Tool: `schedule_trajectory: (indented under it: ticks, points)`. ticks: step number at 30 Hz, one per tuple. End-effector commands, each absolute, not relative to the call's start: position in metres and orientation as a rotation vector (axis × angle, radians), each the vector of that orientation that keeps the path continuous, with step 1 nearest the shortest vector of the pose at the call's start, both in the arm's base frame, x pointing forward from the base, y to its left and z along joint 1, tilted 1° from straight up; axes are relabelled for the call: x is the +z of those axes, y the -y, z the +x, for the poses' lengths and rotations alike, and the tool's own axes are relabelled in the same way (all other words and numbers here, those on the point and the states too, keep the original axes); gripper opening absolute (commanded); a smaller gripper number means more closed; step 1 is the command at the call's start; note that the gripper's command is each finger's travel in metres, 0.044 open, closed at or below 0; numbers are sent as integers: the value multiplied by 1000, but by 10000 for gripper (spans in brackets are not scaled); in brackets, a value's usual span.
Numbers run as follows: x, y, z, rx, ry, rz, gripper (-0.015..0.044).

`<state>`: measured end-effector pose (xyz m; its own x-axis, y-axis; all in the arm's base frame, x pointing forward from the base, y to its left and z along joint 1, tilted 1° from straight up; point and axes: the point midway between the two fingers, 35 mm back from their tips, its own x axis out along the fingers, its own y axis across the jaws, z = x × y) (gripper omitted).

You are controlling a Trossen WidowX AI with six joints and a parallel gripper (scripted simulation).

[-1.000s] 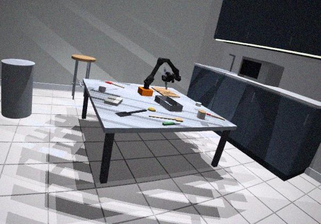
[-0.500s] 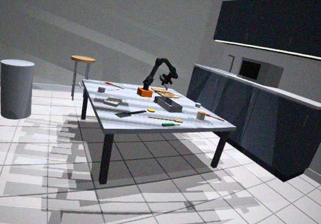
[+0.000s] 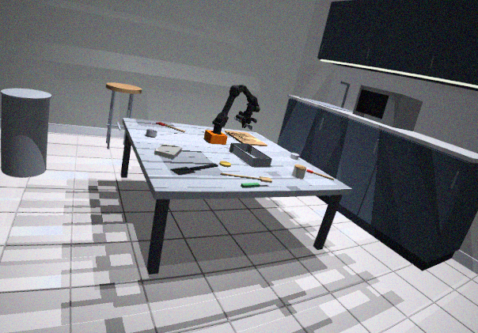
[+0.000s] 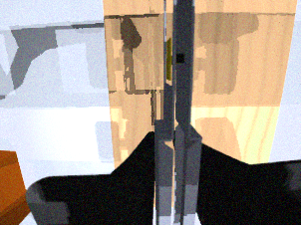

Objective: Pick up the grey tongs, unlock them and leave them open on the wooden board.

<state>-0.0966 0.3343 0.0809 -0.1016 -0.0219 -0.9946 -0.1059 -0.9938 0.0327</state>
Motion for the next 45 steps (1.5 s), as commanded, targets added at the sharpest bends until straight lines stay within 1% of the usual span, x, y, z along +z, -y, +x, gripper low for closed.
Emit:
schedule_trajectory:
  ticks: [1, 14, 45]
  points:
    - [91, -343, -99, 2160, -85, -2109, -150]
    - [89, -344, -99, 2154, -83, -2111, -150]
    - [39, -347, -100, 2156, -89, -2110, -150]
